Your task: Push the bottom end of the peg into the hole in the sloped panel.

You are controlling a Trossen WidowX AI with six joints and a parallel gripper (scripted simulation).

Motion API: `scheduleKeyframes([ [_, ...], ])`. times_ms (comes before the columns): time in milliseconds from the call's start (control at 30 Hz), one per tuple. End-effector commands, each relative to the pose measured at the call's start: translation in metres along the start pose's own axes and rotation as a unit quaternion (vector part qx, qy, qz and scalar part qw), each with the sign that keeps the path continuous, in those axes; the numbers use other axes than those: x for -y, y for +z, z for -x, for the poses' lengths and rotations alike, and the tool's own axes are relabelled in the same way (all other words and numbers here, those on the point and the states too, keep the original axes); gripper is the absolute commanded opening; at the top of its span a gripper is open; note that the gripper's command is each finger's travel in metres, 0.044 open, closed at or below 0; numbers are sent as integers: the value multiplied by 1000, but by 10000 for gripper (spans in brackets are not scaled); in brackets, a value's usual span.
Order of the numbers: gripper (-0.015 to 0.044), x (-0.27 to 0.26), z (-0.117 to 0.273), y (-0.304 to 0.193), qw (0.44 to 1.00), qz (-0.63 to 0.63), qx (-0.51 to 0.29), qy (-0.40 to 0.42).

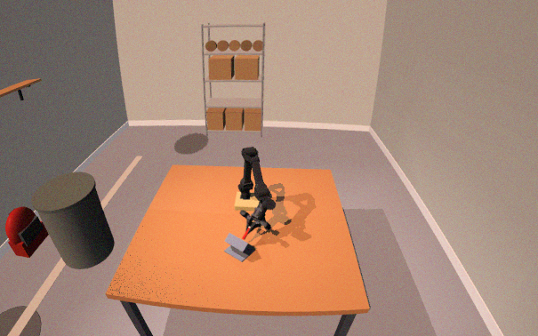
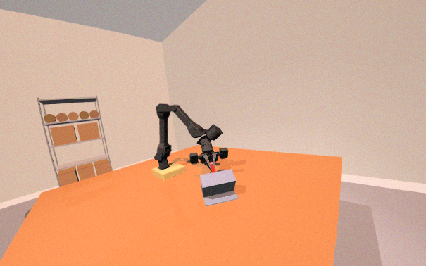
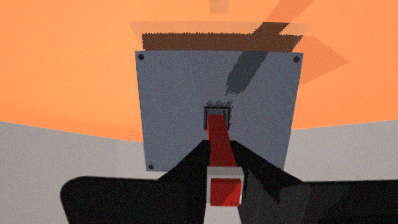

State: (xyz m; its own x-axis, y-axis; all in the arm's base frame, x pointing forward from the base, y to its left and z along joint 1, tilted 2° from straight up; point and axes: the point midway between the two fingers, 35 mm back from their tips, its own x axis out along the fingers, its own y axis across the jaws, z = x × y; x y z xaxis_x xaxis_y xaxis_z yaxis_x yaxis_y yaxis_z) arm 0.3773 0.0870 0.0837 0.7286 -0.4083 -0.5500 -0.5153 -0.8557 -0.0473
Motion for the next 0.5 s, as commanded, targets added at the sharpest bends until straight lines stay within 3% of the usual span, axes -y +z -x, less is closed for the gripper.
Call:
scheduleKeyframes([
  [0, 0, 1, -2, -1, 1000, 0, 0, -2],
  [467, 0, 3, -10, -1, 1000, 0, -1, -2],
])
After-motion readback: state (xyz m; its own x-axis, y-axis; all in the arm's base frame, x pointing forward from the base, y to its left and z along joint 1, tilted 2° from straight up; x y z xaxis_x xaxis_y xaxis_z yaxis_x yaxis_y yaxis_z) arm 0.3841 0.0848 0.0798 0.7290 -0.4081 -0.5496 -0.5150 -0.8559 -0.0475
